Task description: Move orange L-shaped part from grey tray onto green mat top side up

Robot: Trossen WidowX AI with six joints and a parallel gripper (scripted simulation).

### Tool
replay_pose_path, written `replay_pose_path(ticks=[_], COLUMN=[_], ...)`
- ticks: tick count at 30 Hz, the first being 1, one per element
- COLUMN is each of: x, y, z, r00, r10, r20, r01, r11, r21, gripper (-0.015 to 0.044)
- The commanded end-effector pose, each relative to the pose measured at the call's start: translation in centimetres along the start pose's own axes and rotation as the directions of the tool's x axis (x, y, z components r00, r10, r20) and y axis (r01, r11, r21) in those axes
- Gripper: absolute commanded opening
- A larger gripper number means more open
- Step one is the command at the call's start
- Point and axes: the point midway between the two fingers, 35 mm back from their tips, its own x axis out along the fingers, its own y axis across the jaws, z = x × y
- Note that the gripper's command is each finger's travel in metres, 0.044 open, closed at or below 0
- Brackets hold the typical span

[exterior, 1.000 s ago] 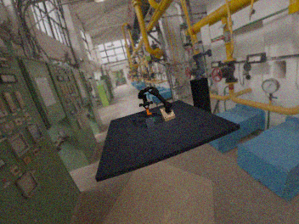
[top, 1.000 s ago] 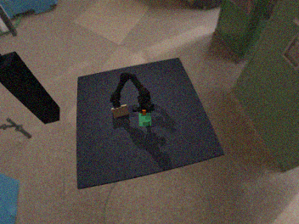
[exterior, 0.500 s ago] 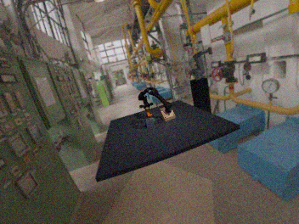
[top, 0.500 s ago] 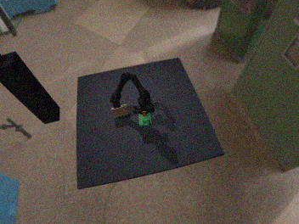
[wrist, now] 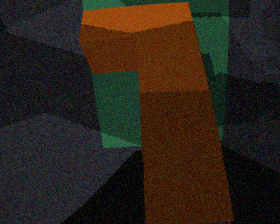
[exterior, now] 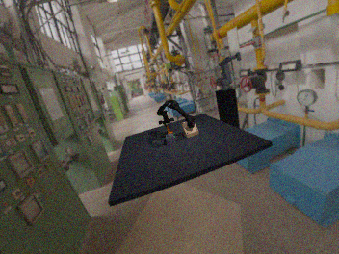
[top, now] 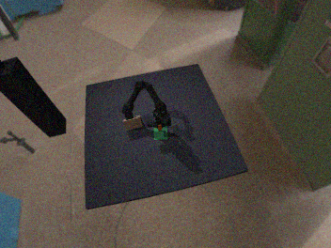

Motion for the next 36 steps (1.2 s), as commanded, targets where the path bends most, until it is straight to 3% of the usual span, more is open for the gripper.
replay_pose_path(ticks=[1, 18, 33, 36], x=[0.7, 3.4, 3.4, 3.4], y=[0.0, 0.0, 0.1, 0.1], z=[0.0, 0.1, 0.1, 0.1], r00=[1.000, 1.000, 1.000, 1.000], r10=[-0.004, -0.004, 0.001, 0.001], r20=[0.006, 0.007, 0.003, 0.003], r01=[0.004, 0.004, -0.001, -0.001], r11=[1.000, 1.000, 1.000, 1.000], r21=[0.005, 0.004, 0.001, 0.001], gripper=[0.0000, 0.0000, 0.0000, 0.0079])
